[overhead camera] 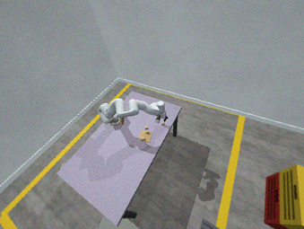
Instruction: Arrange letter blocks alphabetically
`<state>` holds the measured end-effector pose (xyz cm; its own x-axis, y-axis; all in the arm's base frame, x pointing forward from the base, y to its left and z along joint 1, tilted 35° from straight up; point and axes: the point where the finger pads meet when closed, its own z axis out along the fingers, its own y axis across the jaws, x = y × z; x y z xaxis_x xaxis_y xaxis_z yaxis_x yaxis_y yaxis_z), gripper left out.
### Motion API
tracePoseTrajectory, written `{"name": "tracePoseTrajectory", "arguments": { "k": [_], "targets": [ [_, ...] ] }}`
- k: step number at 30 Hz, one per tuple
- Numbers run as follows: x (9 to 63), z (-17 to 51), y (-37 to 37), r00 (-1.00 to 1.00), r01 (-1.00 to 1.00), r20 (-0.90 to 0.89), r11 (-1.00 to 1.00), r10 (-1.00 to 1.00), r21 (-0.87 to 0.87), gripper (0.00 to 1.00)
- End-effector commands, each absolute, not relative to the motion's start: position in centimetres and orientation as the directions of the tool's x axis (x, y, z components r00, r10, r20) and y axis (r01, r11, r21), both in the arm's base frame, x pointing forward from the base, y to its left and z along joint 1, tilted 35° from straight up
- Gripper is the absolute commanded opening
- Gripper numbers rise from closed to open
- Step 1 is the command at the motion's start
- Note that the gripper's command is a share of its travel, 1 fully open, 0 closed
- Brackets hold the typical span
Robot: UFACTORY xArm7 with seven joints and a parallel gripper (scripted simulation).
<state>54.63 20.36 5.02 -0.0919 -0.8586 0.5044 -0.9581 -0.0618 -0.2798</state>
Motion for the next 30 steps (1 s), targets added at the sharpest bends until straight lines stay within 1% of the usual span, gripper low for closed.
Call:
{"name": "tracePoseTrajectory", "arguments": {
  "k": [1, 30],
  "targets": [
    [54.68, 5.16, 20.6, -0.091, -0.957, 0.501, -0.064, -0.86, -0.283, 0.69],
    [54.85, 4.75, 20.35, -0.094, -0.957, 0.503, -0.062, -0.859, -0.284, 0.69]
  ]
}}
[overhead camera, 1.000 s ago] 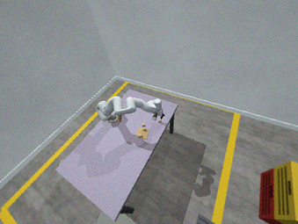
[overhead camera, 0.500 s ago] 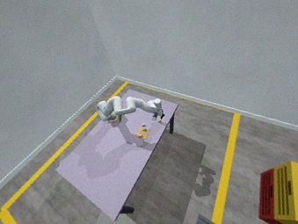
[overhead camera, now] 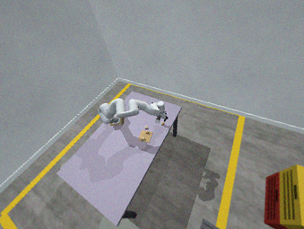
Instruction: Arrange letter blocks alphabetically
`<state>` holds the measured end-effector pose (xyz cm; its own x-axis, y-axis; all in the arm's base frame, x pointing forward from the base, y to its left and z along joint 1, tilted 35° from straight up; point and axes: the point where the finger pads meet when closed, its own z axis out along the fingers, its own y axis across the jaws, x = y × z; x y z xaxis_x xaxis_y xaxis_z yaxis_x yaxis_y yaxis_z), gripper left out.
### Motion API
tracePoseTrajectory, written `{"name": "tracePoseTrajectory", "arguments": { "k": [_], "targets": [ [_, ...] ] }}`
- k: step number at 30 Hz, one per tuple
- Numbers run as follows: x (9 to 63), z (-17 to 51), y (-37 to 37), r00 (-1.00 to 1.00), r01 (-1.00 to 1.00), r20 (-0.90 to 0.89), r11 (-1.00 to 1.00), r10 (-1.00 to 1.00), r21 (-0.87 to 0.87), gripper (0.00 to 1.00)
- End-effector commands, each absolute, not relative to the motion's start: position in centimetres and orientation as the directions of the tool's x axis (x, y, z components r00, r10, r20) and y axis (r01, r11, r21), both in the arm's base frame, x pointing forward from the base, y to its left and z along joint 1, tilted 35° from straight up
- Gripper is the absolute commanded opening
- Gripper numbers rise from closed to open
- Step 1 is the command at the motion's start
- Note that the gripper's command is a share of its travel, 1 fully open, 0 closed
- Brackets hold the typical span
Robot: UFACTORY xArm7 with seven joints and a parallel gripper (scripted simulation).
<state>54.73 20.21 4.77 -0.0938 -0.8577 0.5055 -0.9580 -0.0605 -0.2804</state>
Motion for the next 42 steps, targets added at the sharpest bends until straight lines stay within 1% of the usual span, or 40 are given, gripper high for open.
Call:
{"name": "tracePoseTrajectory", "arguments": {
  "k": [1, 42],
  "targets": [
    [54.9, 4.7, 20.3, -0.094, -0.957, 0.503, -0.062, -0.859, -0.284, 0.69],
    [56.3, 1.1, 18.1, -0.094, -0.957, 0.503, -0.062, -0.859, -0.284, 0.69]
  ]
}}
